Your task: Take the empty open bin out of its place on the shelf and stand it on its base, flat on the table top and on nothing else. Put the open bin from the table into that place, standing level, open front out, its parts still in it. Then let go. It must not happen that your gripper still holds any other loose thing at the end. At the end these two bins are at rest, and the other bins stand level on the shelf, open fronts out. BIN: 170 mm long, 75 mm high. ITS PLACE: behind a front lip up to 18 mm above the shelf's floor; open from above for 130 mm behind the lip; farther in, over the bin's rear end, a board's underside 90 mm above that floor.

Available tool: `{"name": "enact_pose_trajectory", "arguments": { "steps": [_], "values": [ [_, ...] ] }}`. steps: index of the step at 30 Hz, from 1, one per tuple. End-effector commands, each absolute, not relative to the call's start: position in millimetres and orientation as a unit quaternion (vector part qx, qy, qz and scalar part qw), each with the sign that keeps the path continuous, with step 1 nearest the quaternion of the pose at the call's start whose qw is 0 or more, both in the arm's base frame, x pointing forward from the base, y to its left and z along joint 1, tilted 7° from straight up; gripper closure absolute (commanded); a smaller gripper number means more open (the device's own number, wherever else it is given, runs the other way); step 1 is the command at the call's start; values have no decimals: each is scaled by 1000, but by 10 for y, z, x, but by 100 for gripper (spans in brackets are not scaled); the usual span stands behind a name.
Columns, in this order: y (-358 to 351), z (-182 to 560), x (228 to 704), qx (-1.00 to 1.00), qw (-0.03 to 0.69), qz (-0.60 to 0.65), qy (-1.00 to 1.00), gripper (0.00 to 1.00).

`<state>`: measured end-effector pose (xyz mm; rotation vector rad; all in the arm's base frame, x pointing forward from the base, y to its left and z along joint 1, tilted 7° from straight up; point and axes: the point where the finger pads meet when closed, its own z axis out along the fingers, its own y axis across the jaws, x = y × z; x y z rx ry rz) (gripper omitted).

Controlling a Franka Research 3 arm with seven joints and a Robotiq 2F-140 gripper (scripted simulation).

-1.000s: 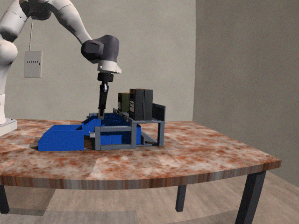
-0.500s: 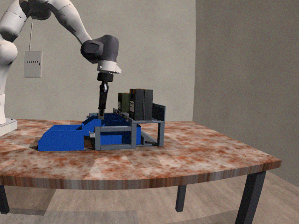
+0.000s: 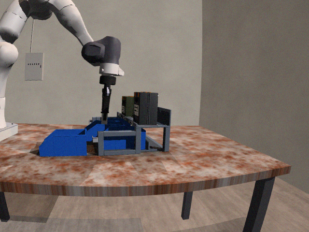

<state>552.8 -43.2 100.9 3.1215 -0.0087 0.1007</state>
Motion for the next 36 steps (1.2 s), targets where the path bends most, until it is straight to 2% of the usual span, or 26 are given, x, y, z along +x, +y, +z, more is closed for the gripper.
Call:
{"name": "enact_pose_trajectory", "arguments": {
  "steps": [1,32,33,36],
  "values": [
    [-438,1024,5548,999,10,36,-1,100],
    [-443,1021,5535,999,12,36,-1,100],
    [-443,1021,5535,999,12,36,-1,94],
    [-443,1021,5535,999,12,36,-1,94]
  ]
}}
